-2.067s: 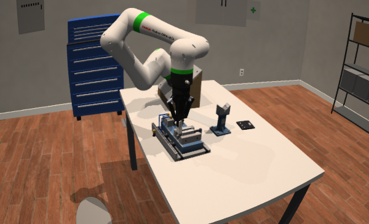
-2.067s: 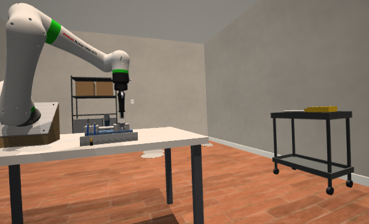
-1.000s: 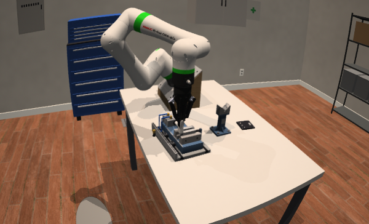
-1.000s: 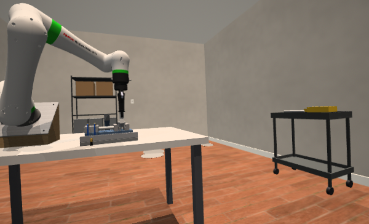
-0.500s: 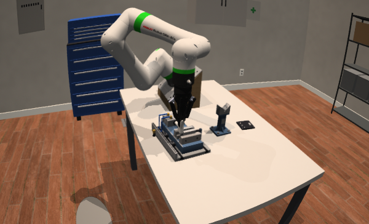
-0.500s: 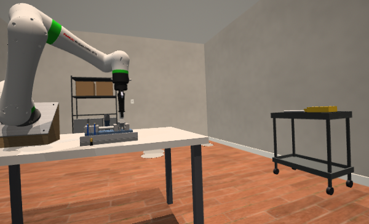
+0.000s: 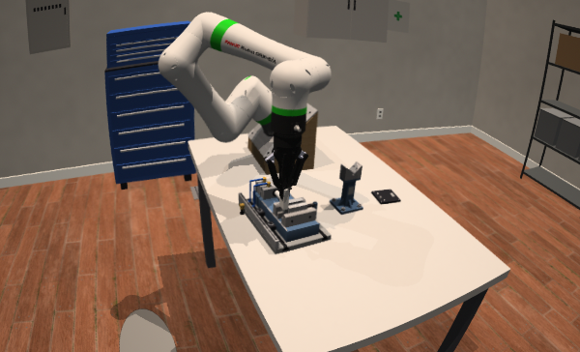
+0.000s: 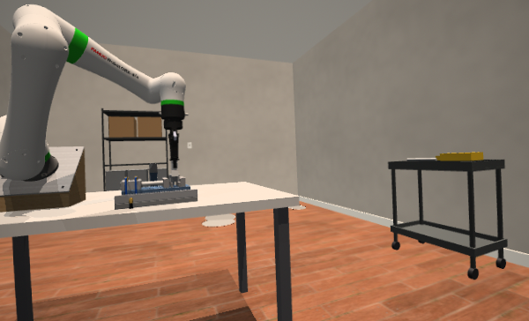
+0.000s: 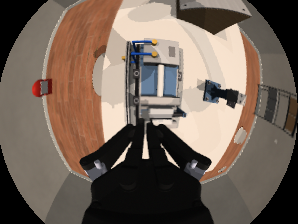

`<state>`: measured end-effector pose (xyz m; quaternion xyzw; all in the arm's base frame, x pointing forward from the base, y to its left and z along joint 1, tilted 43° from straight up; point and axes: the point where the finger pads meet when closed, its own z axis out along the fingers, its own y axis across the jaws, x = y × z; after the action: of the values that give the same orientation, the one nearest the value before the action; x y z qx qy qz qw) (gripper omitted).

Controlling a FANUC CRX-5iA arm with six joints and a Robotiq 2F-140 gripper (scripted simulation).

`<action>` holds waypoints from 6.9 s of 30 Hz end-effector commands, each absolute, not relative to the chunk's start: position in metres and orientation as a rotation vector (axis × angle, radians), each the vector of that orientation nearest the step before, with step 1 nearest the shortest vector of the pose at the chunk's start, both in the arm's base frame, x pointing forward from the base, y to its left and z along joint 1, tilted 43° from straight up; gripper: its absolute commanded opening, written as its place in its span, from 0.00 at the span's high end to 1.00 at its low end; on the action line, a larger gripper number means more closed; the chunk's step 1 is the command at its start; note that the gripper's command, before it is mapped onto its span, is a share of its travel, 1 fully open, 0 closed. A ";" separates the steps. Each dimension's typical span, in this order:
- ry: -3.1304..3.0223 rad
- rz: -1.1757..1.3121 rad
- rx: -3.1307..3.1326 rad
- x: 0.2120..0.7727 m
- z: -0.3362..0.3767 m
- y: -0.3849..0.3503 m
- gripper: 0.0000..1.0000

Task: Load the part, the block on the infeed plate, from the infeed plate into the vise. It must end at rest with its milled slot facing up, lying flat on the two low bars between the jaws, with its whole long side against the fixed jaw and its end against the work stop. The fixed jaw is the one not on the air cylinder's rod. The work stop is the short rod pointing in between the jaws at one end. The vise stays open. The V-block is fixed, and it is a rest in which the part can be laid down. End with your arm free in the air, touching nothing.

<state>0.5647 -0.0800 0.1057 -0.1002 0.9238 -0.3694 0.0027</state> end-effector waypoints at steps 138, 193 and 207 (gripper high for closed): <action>2.899 -1.154 -0.316 0.565 0.170 -0.058 1.00; 2.899 -1.154 -0.316 0.565 0.170 -0.058 1.00; 2.899 -1.154 -0.316 0.565 0.170 -0.058 1.00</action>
<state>0.5651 -0.0585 0.1701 -0.1006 0.9244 -0.3679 0.0023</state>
